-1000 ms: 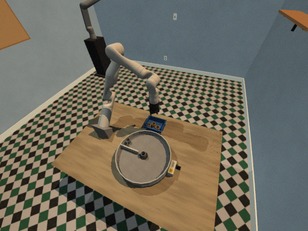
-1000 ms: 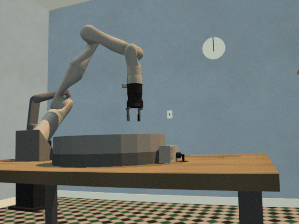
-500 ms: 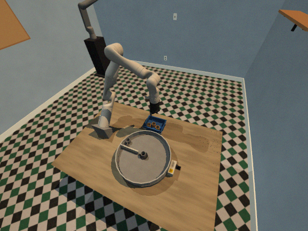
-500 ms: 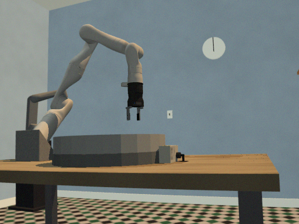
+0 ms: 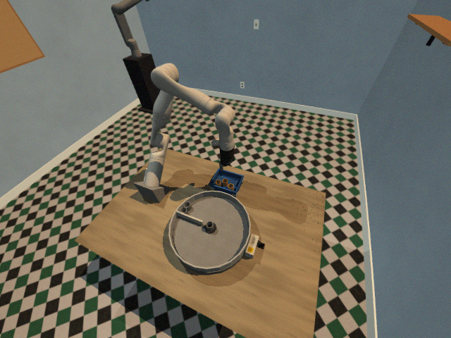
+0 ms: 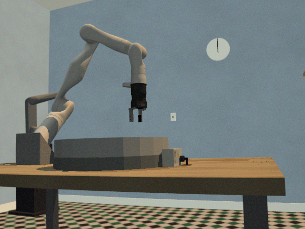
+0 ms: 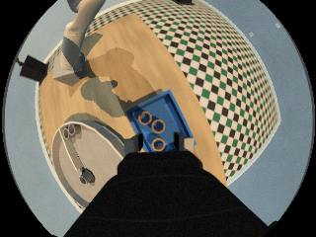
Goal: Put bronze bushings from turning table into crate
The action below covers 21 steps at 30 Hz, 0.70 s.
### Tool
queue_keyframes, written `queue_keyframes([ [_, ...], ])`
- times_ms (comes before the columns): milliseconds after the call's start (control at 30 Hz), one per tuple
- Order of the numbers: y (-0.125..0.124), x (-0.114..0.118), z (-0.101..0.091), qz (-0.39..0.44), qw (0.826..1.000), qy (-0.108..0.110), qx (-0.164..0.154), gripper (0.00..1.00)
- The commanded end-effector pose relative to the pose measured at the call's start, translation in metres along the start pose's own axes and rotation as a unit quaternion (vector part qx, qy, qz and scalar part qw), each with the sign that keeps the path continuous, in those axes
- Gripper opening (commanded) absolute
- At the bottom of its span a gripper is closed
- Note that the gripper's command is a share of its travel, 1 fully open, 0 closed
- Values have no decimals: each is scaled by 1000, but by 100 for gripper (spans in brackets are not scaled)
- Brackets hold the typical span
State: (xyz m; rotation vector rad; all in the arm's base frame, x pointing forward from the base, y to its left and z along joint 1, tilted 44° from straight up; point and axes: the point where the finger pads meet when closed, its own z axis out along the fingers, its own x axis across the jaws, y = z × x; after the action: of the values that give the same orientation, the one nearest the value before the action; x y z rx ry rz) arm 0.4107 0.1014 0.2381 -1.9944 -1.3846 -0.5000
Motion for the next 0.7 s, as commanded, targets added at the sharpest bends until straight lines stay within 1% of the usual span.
queue_keyframes([
  [0,0,0,-1,0,1000,0,-1,100],
  [33,0,0,-1,0,1000,0,-1,100],
  [200,1,-3,-6,-109,994,0,-1,100],
  [600,1,-3,-6,-109,994,0,-1,100],
  [667,2,-4,-8,-152,988,0,-1,100],
])
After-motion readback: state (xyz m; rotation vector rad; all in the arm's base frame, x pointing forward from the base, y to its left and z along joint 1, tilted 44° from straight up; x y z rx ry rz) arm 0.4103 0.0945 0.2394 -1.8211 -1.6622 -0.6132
